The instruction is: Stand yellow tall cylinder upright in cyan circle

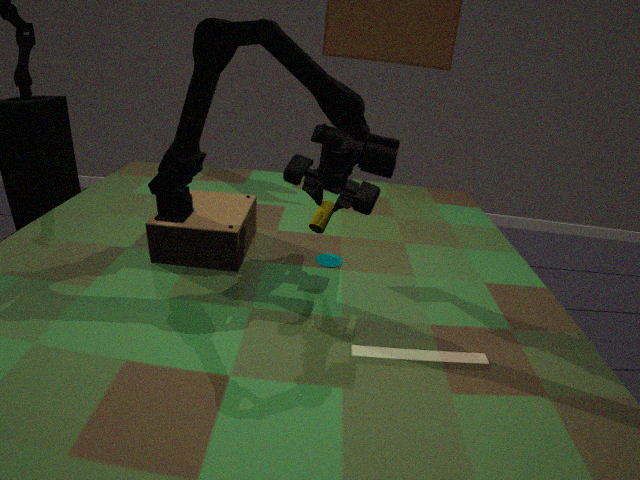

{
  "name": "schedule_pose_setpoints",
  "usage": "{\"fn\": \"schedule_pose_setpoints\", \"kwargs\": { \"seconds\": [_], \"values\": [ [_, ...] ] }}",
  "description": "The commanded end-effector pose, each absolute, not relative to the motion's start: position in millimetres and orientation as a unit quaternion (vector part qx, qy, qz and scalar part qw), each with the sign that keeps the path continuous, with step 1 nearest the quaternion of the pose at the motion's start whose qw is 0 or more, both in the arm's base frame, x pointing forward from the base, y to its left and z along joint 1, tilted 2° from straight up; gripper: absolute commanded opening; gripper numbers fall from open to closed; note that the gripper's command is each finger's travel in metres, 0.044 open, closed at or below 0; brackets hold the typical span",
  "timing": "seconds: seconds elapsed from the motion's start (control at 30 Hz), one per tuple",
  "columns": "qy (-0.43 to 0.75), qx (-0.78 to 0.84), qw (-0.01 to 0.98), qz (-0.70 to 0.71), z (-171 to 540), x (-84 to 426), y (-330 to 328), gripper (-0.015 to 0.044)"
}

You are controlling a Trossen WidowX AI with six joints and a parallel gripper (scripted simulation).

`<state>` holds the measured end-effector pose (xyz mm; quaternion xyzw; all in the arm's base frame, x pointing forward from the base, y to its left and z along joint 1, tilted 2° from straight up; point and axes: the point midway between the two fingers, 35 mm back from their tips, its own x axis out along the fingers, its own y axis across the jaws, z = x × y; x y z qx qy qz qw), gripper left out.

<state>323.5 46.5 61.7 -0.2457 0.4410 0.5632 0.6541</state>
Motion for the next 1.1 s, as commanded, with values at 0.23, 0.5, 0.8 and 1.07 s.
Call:
{"fn": "schedule_pose_setpoints", "kwargs": {
  "seconds": [0.23, 0.5, 0.8, 1.07],
  "values": [
    [0.413, -0.221, 0.666, 0.58, 58.2, 320.5, 46.0, 0.0105],
    [0.392, -0.206, 0.677, 0.588, 58.0, 320.1, 45.3, 0.0105],
    [0.367, -0.19, 0.689, 0.596, 58.2, 319.9, 44.3, 0.0105],
    [0.344, -0.177, 0.7, 0.601, 58.7, 319.8, 43.0, 0.0105]
  ]
}}
